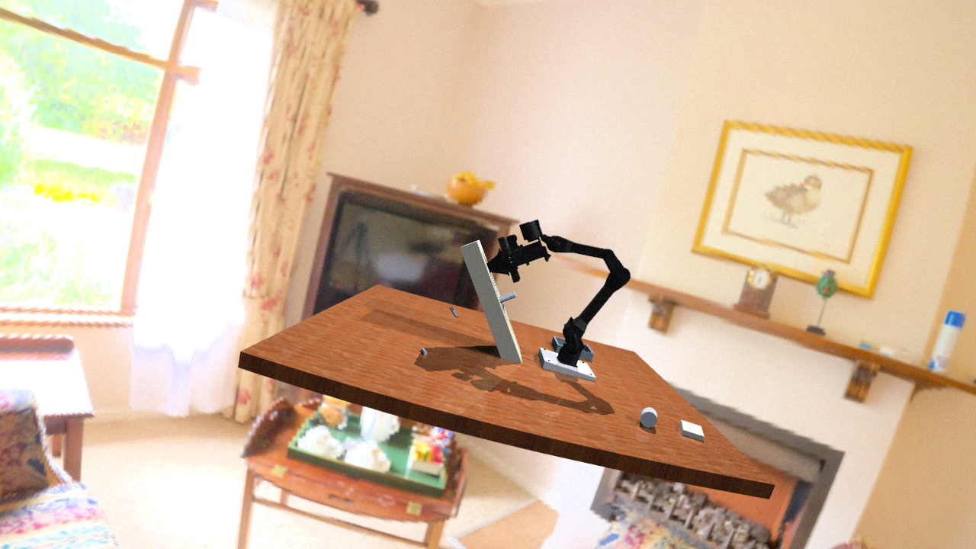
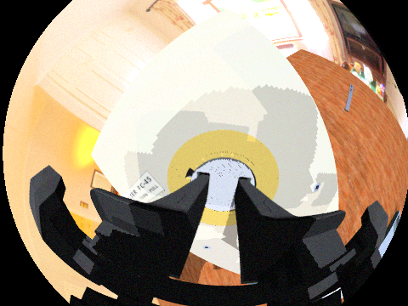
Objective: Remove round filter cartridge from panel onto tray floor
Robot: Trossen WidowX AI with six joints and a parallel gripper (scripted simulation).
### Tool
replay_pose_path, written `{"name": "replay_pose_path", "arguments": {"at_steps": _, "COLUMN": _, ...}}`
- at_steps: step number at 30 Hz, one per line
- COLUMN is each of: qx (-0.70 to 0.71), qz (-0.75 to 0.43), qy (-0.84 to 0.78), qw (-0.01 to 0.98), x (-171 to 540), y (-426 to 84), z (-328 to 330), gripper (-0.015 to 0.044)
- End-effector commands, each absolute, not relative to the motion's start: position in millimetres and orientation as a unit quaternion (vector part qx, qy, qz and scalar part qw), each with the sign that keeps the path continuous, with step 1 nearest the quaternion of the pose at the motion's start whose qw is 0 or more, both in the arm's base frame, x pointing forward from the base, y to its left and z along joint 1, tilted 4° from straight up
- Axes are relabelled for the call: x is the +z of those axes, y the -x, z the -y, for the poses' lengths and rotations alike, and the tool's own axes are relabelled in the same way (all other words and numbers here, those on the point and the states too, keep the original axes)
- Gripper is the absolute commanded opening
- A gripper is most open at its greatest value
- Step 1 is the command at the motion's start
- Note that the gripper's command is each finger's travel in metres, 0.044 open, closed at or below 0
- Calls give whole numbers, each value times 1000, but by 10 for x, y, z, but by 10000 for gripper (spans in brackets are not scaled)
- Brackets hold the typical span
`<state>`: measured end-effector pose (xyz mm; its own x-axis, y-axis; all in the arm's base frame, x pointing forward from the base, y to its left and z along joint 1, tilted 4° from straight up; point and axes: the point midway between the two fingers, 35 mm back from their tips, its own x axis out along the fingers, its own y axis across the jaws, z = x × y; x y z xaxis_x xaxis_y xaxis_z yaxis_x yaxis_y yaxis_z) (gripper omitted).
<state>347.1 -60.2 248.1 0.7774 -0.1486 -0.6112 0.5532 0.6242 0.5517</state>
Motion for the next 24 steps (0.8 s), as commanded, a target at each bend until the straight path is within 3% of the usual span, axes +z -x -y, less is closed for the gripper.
{"name": "replay_pose_path", "arguments": {"at_steps": 1, "qx": -222, "qz": -250, "qy": -447, "qw": 830, "x": 2445, "y": -3518, "z": 606, "gripper": 0}}
{"name": "replay_pose_path", "arguments": {"at_steps": 11, "qx": -262, "qz": -208, "qy": -583, "qw": 741, "x": 2443, "y": -3520, "z": 606, "gripper": 0}}
{"name": "replay_pose_path", "arguments": {"at_steps": 24, "qx": -249, "qz": -224, "qy": -536, "qw": 775, "x": 2437, "y": -3528, "z": 607, "gripper": 0}}
